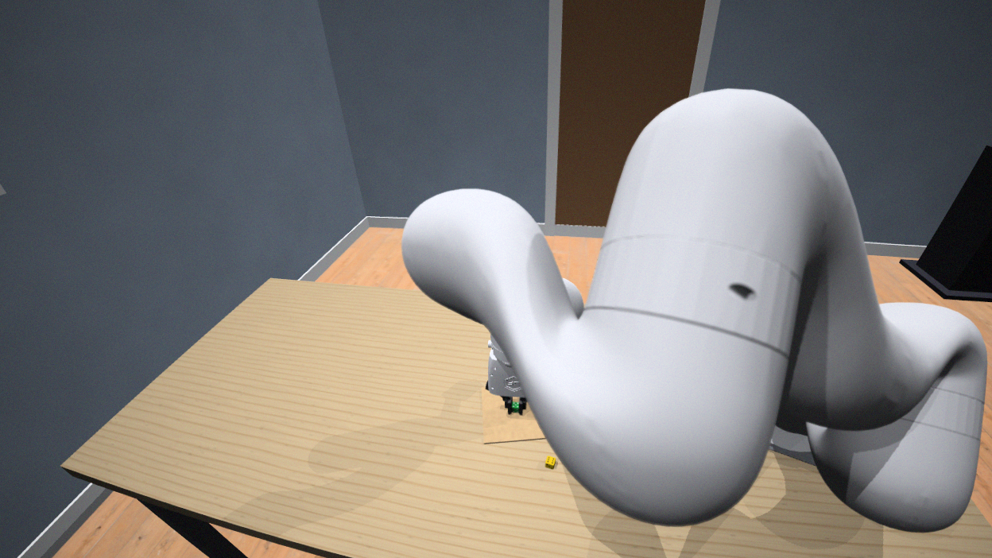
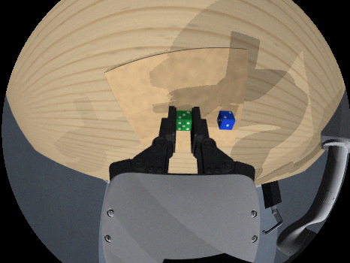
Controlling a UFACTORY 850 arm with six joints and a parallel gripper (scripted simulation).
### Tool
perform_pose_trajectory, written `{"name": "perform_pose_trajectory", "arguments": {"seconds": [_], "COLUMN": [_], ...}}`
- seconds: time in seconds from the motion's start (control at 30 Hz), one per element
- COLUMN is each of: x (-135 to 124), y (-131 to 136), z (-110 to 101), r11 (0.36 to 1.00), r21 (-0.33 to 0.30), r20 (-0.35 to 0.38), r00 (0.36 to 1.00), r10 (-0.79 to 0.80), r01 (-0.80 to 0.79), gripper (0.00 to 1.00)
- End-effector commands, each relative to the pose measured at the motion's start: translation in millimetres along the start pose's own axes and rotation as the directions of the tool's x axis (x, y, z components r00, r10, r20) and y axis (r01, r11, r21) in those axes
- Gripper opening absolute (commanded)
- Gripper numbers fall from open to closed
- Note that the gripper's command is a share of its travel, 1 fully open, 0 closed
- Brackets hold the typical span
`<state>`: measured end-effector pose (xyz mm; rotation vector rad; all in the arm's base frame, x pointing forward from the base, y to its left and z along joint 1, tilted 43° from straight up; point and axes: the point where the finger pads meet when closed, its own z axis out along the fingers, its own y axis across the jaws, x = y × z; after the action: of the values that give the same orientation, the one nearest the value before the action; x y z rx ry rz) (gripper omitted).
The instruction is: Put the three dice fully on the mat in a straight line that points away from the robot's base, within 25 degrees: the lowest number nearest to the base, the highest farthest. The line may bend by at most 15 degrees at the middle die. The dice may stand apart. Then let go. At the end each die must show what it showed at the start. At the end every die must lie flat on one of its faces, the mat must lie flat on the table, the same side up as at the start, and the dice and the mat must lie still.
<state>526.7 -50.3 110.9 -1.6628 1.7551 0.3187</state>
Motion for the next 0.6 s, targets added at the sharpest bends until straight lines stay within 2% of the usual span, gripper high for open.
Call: {"name": "perform_pose_trajectory", "arguments": {"seconds": [0.0,0.57], "x": [0.2,0.2], "y": [-0.6,-0.6], "z": [0.4,2.3], "r11": [1.000,1.000], "r21": [0.001,0.001], "r20": [-0.001,-0.001], "r00": [1.000,1.000], "r10": [0.000,0.000], "r01": [0.000,0.000], "gripper": [0.11,0.11]}}
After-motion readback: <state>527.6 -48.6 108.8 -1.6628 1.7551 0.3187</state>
